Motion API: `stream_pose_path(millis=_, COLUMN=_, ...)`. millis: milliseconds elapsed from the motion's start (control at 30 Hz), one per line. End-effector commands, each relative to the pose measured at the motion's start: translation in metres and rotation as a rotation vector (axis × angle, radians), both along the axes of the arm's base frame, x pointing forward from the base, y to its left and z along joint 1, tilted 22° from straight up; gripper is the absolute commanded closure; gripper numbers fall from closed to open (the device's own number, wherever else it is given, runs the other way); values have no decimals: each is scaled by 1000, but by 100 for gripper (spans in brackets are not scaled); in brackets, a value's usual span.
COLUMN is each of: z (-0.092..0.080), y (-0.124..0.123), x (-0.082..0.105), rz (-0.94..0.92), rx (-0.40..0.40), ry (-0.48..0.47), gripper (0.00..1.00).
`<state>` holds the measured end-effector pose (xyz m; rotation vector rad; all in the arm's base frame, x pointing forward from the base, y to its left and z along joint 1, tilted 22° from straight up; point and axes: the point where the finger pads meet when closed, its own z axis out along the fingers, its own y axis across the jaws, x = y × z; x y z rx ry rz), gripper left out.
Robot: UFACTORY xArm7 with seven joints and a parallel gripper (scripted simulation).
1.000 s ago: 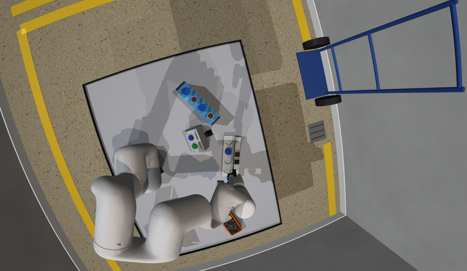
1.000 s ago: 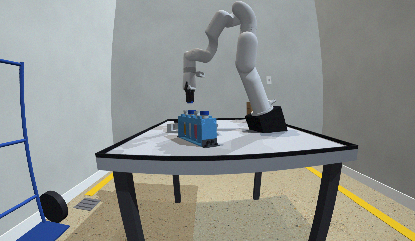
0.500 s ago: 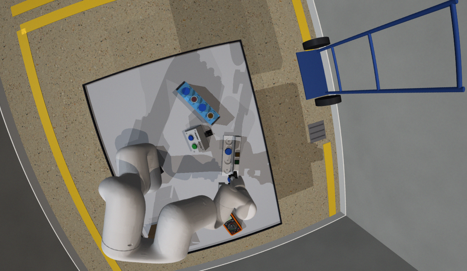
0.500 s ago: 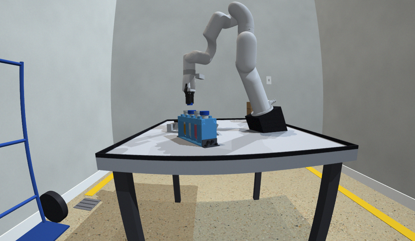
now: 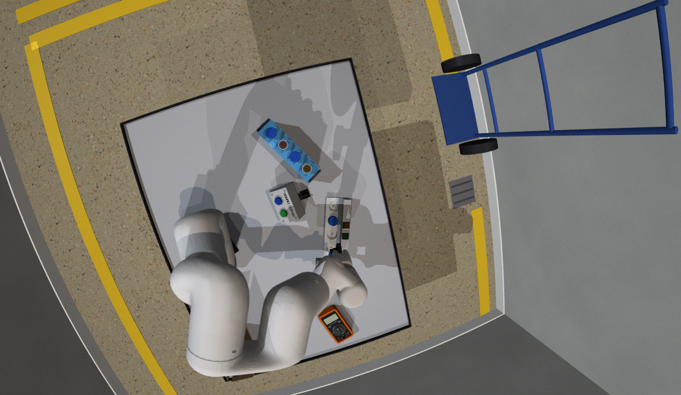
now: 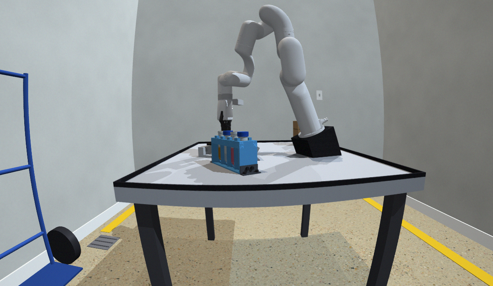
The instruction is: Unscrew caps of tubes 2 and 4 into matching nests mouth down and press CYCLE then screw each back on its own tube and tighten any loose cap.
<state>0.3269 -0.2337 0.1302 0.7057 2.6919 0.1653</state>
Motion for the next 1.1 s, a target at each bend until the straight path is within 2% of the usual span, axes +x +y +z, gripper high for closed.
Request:
stream_pose_path(millis=0, z=-28, y=-2, x=17, rz=3, rx=4, ry=-13, gripper=100)
stream_pose_path(millis=167, z=-49, y=-2, x=27, rz=3, rx=4, ry=-13, gripper=100)
stream_pose_path(millis=267, z=-54, y=-1, x=29, rz=3, rx=4, ry=-13, gripper=100)
stream_pose_path(millis=1067, z=-54, y=-1, x=28, rz=3, rx=4, ry=-13, gripper=100)
